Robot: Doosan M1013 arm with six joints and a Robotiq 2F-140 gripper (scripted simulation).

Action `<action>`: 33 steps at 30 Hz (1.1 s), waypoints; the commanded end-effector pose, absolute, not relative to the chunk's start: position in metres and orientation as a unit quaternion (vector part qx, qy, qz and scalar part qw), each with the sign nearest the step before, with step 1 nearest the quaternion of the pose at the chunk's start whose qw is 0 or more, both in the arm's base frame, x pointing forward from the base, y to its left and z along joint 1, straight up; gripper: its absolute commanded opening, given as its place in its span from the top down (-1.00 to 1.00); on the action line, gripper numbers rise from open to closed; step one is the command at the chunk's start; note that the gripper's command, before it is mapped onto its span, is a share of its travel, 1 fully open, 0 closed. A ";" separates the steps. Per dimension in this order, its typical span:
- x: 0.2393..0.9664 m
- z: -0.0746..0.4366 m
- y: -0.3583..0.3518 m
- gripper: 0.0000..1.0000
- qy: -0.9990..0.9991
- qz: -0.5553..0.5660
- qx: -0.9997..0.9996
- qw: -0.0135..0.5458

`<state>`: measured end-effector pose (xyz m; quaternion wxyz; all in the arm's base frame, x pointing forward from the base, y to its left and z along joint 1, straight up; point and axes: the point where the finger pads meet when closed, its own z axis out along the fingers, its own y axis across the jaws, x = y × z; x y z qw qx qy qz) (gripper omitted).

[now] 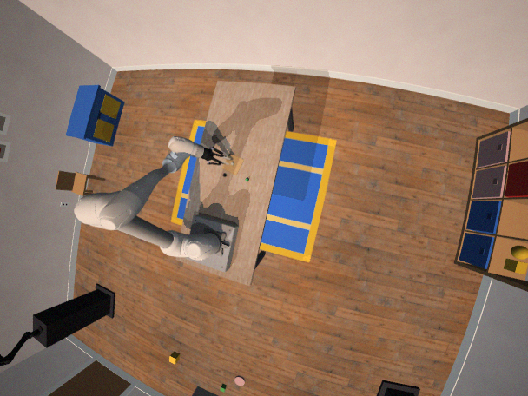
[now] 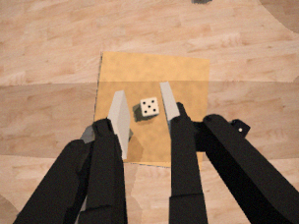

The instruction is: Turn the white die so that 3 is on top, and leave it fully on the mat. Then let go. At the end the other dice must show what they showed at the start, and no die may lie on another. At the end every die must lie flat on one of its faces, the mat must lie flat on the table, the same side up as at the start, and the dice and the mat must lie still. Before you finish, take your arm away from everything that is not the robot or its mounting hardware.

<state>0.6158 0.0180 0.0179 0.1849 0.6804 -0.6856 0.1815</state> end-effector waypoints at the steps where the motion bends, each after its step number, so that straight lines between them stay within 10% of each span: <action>1: 0.614 0.016 0.018 0.57 -0.683 0.191 0.677 0.198; 33: 0.616 0.011 0.026 0.57 -0.656 0.269 0.650 0.273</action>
